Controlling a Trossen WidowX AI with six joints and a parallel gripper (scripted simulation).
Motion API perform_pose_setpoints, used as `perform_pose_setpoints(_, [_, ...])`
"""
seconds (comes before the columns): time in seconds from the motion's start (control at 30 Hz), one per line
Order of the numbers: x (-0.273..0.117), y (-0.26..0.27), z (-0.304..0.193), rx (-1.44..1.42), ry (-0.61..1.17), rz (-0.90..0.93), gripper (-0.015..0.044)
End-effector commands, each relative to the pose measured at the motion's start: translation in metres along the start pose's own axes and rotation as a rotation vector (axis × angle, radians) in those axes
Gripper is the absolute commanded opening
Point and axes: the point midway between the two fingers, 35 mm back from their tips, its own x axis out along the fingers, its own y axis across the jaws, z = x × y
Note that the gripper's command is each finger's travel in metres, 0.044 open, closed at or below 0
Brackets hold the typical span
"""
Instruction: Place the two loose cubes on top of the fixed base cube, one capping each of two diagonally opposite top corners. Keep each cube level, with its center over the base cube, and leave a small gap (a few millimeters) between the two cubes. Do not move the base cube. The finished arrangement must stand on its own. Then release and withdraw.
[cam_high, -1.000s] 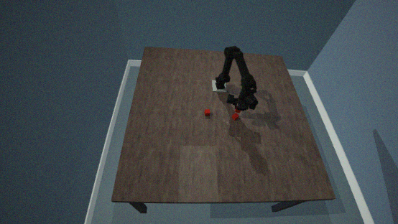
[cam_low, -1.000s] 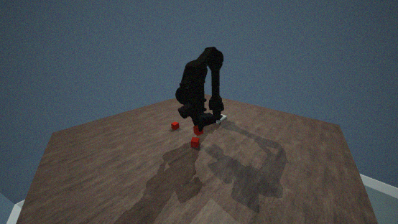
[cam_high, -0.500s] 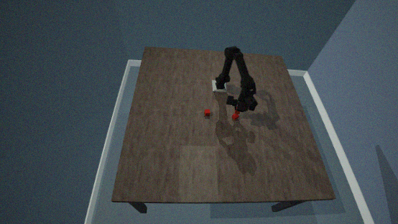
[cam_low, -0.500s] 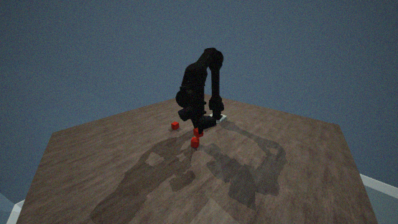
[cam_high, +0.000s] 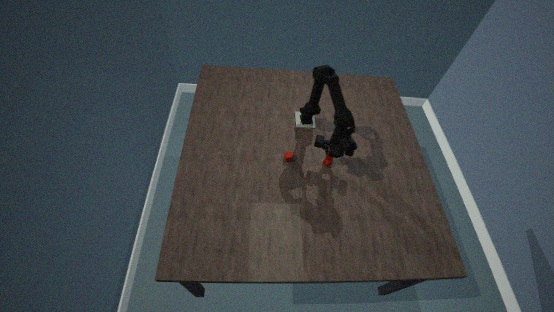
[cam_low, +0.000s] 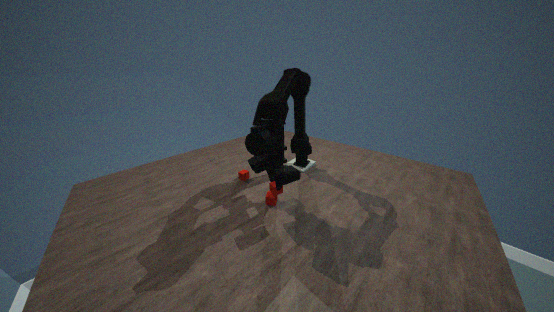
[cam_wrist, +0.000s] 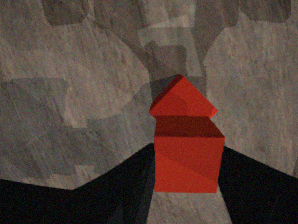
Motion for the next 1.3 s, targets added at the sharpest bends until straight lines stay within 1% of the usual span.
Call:
perform_pose_setpoints(0.0, [0.001, -0.001, 0.0, 0.006, -0.002, -0.005, 0.0105])
perform_pose_setpoints(0.6, [0.003, -0.001, 0.0, -0.001, -0.002, -0.005, 0.0105])
perform_pose_setpoints(0.73, [0.003, -0.001, 0.0, -0.001, -0.002, -0.005, 0.0205])
perform_pose_setpoints(0.9, [0.003, -0.001, 0.0, -0.001, -0.002, -0.005, 0.0205])
perform_pose_setpoints(1.27, [-0.013, 0.0, -0.001, 0.0, 0.002, -0.001, 0.0205])
